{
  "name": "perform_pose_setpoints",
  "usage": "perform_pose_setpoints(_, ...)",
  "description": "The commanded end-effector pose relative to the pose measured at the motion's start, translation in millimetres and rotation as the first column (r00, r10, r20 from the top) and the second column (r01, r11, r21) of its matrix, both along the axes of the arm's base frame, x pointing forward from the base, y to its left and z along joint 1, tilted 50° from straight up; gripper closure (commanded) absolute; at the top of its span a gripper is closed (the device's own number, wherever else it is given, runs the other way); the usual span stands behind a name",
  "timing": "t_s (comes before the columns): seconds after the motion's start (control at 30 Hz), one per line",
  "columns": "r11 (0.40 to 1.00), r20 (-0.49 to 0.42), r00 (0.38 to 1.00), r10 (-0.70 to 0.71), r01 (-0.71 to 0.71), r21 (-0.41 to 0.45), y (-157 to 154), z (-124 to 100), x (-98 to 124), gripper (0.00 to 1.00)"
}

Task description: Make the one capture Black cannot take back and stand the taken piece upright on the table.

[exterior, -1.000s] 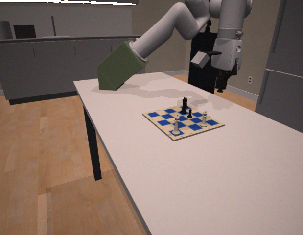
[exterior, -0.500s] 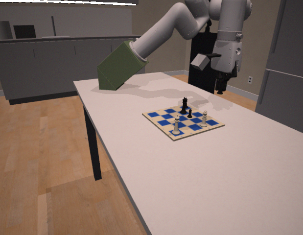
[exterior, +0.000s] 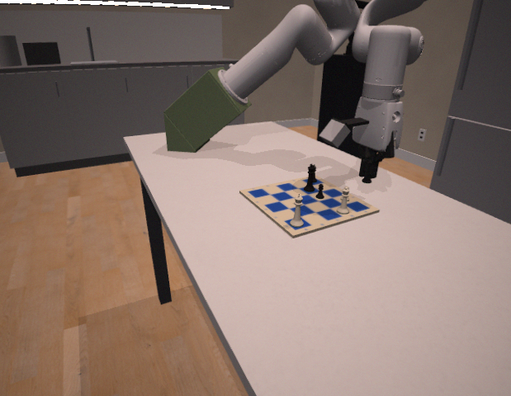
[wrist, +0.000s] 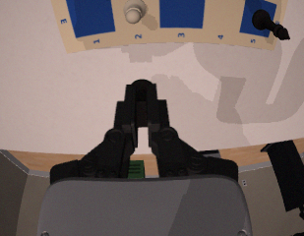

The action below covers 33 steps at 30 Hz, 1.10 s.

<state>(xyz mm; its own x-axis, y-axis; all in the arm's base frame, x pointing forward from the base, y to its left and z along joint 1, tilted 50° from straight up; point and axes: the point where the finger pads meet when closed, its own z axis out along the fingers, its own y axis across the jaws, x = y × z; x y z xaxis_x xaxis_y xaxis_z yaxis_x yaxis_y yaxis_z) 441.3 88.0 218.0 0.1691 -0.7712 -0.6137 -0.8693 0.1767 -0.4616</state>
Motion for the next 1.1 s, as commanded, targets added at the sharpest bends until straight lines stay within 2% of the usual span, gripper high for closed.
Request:
perform_pose_setpoints(0.0,1.0,0.004,1.0,-0.001,0.001,0.001,9.7,-9.1,8.9,1.0)
perform_pose_setpoints(0.27,1.0,0.004,1.0,-0.001,0.001,0.001,19.5,-18.9,16.1,1.0)
perform_pose_setpoints(1.07,1.0,0.004,1.0,-0.001,0.001,0.001,19.8,-19.2,16.3,1.0)
